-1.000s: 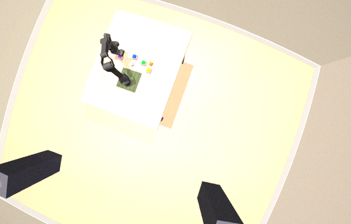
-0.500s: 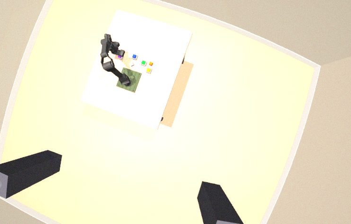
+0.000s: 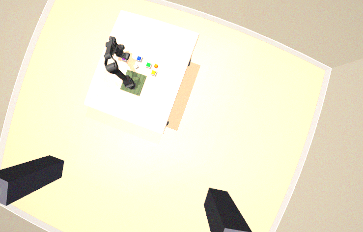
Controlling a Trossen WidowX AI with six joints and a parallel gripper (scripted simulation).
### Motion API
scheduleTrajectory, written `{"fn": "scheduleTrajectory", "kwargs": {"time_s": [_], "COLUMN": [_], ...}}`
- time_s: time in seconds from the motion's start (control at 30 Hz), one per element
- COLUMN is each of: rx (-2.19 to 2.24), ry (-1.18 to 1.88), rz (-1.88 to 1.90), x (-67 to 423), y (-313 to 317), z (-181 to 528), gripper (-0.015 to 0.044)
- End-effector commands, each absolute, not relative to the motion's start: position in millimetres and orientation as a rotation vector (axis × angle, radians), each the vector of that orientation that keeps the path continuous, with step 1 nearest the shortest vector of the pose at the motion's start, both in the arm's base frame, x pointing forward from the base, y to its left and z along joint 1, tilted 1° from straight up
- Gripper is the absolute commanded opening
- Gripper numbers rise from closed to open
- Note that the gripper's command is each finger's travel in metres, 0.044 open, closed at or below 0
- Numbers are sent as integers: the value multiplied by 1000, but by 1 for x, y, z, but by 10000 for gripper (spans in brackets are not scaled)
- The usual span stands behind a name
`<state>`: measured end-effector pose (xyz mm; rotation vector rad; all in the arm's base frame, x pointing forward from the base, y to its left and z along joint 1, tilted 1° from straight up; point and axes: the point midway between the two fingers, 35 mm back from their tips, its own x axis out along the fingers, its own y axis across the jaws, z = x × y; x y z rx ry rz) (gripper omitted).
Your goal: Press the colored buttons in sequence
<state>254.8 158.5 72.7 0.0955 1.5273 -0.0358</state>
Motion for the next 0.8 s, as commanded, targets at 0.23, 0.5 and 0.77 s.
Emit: {"fn": "scheduleTrajectory", "kwargs": {"time_s": [0.23, 0.5, 0.77], "rx": [93, 93, 93], "ry": [1536, 1536, 1531], "rz": [-48, -48, -41], "x": [253, 253, 254], "y": [157, 157, 158], "z": [67, 67, 81], "gripper": [20, 20, 20]}}
